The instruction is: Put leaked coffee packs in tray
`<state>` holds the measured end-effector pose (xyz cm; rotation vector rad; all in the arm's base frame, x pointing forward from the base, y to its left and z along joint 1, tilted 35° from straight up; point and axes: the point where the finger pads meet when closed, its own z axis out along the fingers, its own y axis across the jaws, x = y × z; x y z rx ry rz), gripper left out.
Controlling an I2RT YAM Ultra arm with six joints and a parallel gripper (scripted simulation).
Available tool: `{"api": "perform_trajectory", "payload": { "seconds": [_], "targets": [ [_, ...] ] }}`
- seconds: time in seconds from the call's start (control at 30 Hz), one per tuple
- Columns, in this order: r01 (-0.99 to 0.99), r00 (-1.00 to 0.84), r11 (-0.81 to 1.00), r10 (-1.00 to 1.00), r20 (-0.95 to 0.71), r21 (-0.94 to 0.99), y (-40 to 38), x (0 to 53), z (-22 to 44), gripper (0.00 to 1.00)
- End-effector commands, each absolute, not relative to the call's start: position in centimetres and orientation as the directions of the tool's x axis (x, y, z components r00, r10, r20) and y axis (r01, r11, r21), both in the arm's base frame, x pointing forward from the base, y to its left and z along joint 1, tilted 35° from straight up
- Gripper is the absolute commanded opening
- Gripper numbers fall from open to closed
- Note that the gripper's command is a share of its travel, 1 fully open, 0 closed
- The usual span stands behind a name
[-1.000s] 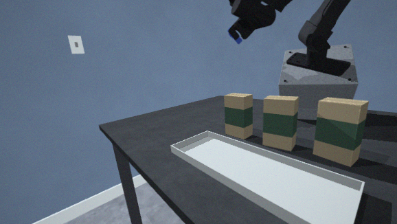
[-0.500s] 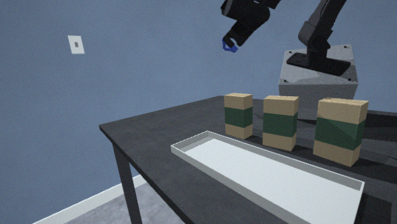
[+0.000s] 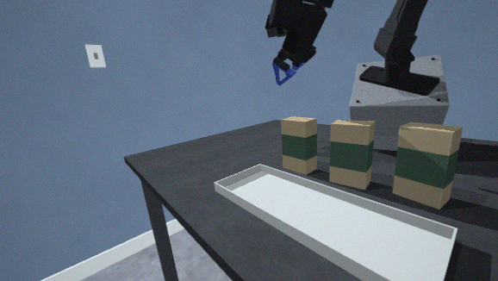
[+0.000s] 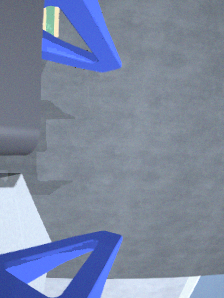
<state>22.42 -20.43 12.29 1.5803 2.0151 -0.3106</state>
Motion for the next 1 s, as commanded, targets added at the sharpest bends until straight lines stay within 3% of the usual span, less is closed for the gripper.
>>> {"api": "perform_trajectory", "payload": {
  "seconds": [0.0,0.07,0.53,0.97],
  "targets": [
    [0.925,-0.152,0.280,0.893,-0.422,0.258,-18.4,24.3,12.1,1.00],
    [0.925,-0.152,0.280,0.893,-0.422,0.258,-18.4,24.3,12.1,1.00],
    [0.840,-0.223,0.160,0.973,0.061,0.519,-10.2,29.4,13.4,1.00],
    [0.816,-0.239,0.111,0.958,0.157,0.567,-8.6,30.2,14.9,1.00]
  ]
}}
